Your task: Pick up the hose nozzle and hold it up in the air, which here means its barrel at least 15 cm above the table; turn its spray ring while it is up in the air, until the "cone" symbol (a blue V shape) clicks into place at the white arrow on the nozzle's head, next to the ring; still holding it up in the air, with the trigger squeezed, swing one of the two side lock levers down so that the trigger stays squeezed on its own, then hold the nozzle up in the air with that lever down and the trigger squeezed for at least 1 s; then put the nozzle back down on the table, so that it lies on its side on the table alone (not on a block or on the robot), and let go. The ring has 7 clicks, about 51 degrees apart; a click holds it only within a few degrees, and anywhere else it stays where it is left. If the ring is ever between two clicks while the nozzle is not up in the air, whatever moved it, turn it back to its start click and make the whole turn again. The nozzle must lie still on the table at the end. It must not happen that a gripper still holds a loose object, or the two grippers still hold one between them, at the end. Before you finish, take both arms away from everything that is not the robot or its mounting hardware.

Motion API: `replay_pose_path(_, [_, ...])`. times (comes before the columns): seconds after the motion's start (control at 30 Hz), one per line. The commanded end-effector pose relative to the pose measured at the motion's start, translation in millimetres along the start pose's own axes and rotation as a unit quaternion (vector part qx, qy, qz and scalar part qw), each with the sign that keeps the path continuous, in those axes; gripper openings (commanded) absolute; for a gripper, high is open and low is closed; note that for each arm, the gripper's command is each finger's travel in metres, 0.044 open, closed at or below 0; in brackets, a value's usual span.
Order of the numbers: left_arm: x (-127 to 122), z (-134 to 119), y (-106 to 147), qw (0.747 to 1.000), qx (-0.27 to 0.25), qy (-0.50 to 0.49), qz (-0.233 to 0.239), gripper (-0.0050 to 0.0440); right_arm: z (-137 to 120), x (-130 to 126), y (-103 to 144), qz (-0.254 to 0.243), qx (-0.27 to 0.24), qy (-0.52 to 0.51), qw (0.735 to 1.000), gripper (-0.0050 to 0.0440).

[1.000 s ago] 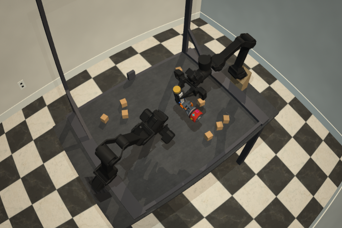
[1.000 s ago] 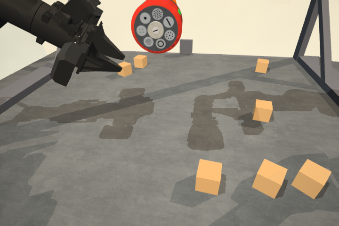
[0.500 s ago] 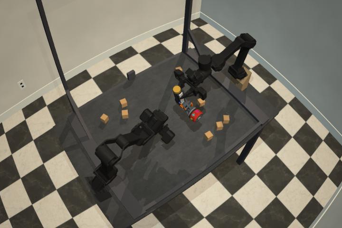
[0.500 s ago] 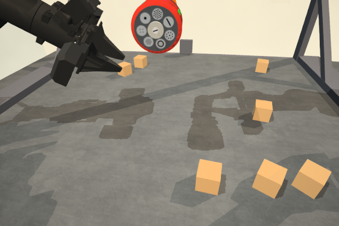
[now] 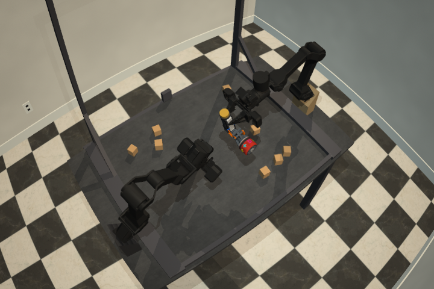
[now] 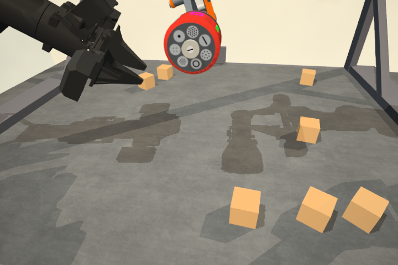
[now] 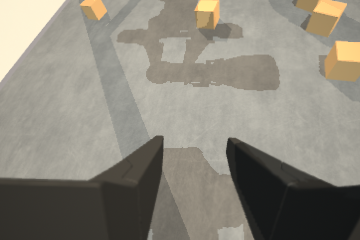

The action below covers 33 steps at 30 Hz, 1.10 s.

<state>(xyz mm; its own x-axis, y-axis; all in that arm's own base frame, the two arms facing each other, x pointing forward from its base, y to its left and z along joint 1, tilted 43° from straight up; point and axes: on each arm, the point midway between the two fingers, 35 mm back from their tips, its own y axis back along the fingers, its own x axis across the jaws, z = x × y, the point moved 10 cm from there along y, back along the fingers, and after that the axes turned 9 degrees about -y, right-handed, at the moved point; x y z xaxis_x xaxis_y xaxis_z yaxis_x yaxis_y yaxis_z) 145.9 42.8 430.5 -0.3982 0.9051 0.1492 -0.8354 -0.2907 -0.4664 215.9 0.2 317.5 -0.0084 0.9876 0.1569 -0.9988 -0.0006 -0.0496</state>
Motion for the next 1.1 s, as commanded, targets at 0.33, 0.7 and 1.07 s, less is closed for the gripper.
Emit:
replay_pose_path(0.33, [-7,-16,31,0.996,-0.052,-0.036,-0.068,0.017,7,1,3,0.003,-0.014,0.002,1.0,0.0179])
replay_pose_path(0.7, [-14,-35,43,0.99,-0.06,-0.057,-0.117,0.017,7,1,3,0.003,-0.014,0.002,1.0,0.0179])
replay_pose_path(1.07, [-14,-34,43,0.99,-0.062,-0.057,-0.117,0.017,7,1,3,0.003,-0.014,0.002,1.0,0.0179])
